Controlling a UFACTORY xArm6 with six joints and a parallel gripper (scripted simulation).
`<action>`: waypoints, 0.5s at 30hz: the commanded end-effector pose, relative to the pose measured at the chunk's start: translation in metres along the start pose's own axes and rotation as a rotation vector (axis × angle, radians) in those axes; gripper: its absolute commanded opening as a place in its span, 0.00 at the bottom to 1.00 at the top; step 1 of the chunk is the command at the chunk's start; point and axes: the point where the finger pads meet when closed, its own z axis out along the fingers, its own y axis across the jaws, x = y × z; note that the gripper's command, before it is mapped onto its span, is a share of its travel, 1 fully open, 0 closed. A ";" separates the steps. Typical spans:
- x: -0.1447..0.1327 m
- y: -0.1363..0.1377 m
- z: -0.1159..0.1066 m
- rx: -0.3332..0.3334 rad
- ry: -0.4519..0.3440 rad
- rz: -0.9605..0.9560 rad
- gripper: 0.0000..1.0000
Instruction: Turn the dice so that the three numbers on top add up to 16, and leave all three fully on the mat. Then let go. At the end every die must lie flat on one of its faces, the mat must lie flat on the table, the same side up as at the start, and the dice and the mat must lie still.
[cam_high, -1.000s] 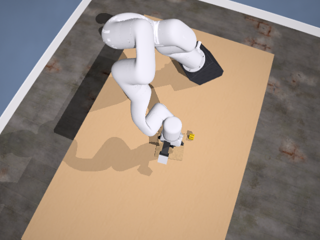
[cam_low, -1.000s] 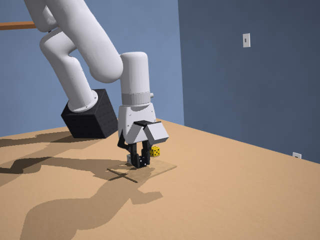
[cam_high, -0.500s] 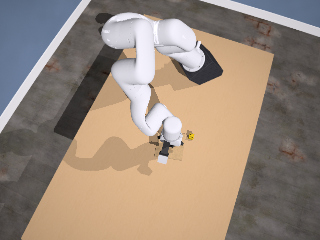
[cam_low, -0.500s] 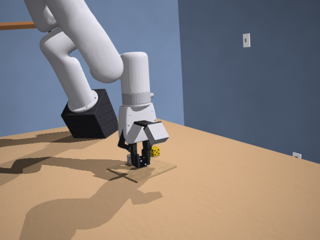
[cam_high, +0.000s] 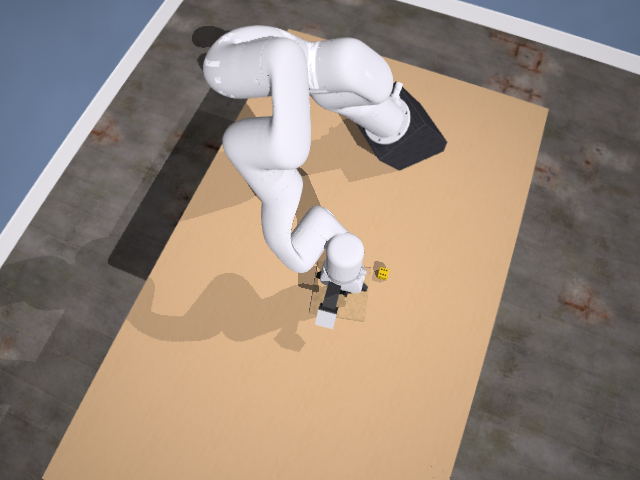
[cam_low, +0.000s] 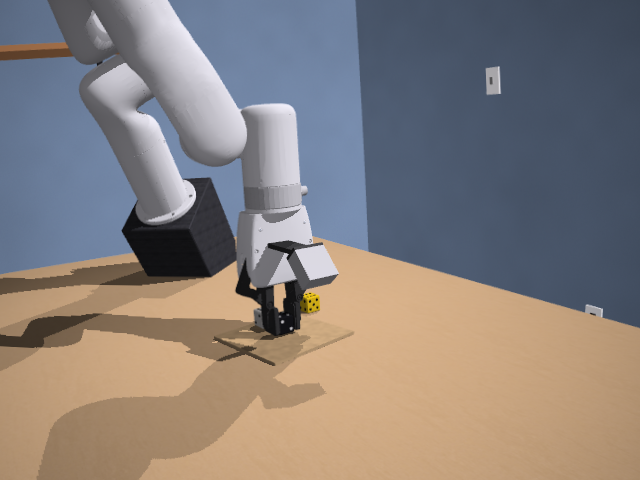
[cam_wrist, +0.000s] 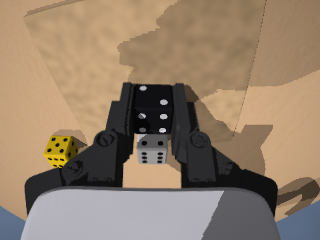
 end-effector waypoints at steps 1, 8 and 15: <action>0.001 0.000 -0.001 0.001 0.003 0.000 0.21; 0.001 0.000 -0.001 0.001 0.003 0.000 0.21; 0.001 0.000 0.001 0.001 0.003 0.000 0.21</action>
